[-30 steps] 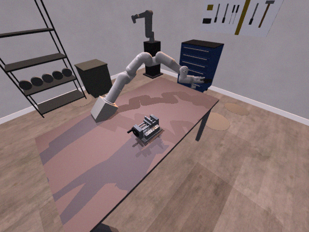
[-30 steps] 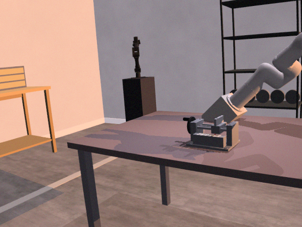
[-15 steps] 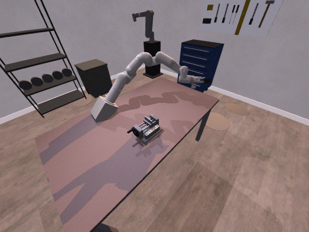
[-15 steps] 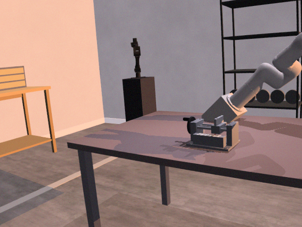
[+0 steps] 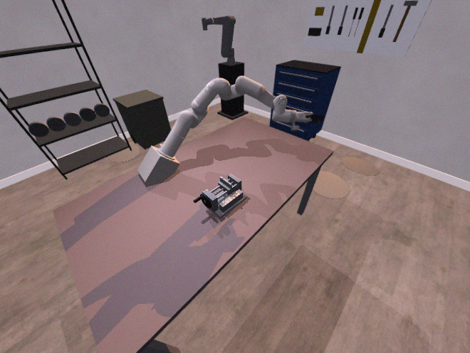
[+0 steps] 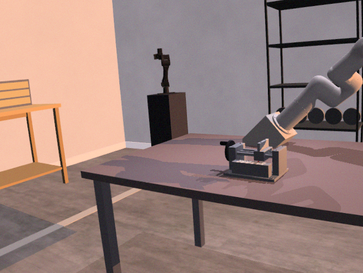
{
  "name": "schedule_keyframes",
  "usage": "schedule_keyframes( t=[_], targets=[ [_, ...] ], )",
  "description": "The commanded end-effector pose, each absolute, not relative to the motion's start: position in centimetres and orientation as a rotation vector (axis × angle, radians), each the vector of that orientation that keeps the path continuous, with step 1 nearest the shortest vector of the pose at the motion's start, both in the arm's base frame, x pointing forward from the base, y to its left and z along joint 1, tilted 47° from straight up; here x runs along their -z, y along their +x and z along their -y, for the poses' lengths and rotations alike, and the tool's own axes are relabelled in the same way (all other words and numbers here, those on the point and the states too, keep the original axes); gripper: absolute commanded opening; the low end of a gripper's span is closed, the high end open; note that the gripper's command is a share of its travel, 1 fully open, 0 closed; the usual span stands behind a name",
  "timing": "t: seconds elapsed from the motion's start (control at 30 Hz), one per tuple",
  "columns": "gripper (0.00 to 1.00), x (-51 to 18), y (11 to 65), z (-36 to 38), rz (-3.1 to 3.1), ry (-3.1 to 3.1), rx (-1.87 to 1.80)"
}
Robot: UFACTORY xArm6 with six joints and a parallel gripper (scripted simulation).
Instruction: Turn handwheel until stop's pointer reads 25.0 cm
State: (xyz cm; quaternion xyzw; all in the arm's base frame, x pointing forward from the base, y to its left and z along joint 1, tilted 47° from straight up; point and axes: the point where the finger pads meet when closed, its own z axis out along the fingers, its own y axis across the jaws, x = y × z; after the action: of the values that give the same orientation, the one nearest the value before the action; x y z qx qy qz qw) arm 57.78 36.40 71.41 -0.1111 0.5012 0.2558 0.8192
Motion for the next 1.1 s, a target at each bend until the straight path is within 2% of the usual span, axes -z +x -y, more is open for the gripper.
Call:
schedule_keyframes(
  t=[0.0, 0.67, 1.07],
  targets=[
    [1.0, -72.6, 57.6, -35.2, -1.064, -0.237, -0.547],
    [1.0, -74.3, 57.6, -33.1, -1.063, -0.24, -0.538],
    [1.0, -69.9, 63.7, -27.4, -1.038, -0.362, -0.306]
  ],
)
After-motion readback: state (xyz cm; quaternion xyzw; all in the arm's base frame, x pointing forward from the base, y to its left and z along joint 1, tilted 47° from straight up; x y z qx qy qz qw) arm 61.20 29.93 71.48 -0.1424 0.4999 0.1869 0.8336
